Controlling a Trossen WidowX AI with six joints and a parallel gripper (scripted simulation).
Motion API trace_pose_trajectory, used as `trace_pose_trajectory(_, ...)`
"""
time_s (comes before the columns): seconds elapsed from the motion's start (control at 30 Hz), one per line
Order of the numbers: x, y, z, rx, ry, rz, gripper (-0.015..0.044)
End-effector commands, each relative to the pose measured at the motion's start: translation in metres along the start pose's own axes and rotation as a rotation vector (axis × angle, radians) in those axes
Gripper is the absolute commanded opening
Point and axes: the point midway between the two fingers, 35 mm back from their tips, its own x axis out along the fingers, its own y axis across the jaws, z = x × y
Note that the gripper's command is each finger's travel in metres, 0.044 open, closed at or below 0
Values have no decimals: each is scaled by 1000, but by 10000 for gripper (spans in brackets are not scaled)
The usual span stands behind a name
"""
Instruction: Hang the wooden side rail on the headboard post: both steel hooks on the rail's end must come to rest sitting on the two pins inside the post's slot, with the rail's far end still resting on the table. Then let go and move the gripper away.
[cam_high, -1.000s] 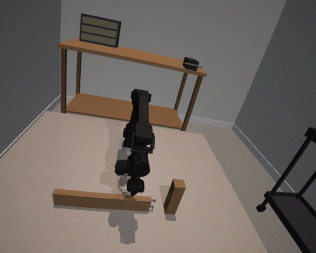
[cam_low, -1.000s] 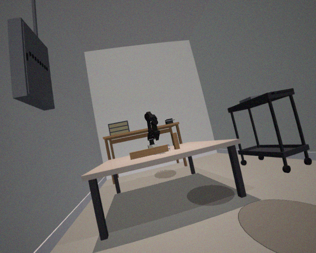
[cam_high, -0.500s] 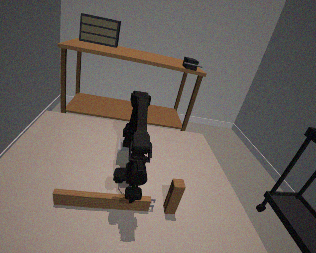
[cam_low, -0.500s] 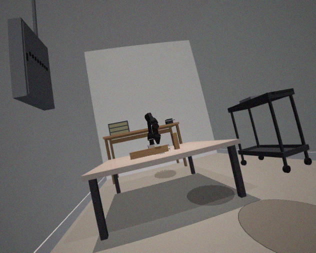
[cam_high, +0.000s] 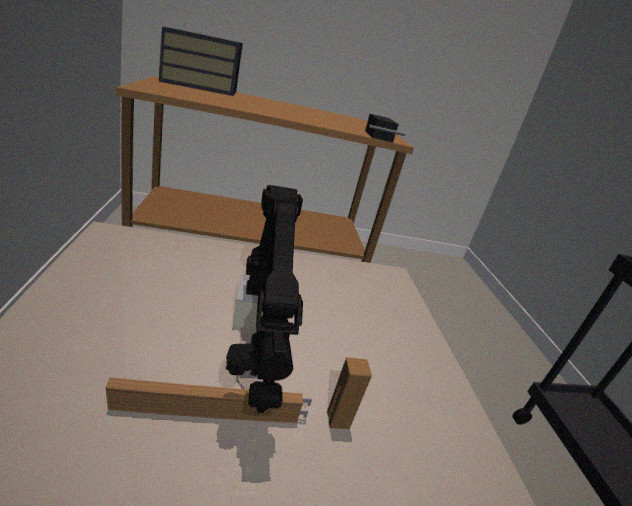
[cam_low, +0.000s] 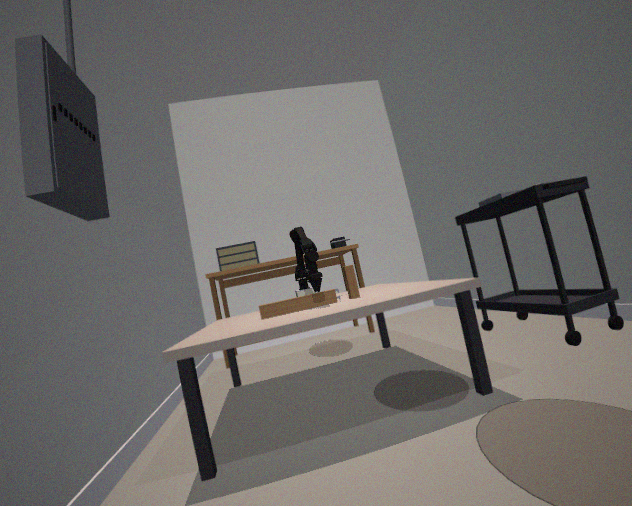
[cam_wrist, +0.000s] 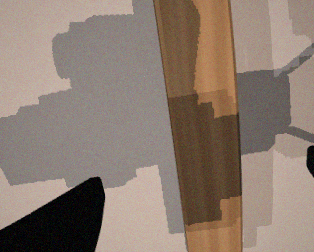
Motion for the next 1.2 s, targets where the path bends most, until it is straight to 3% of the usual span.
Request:
trace_pose_trajectory(0.0, 10, -1, 1, 4, -4, -6, 440)
trace_pose_trajectory(1.07, 55, -3, 1, 4, -4, -6, 440)
trace_pose_trajectory(1.17, 55, -3, 1, 4, -4, -6, 361)
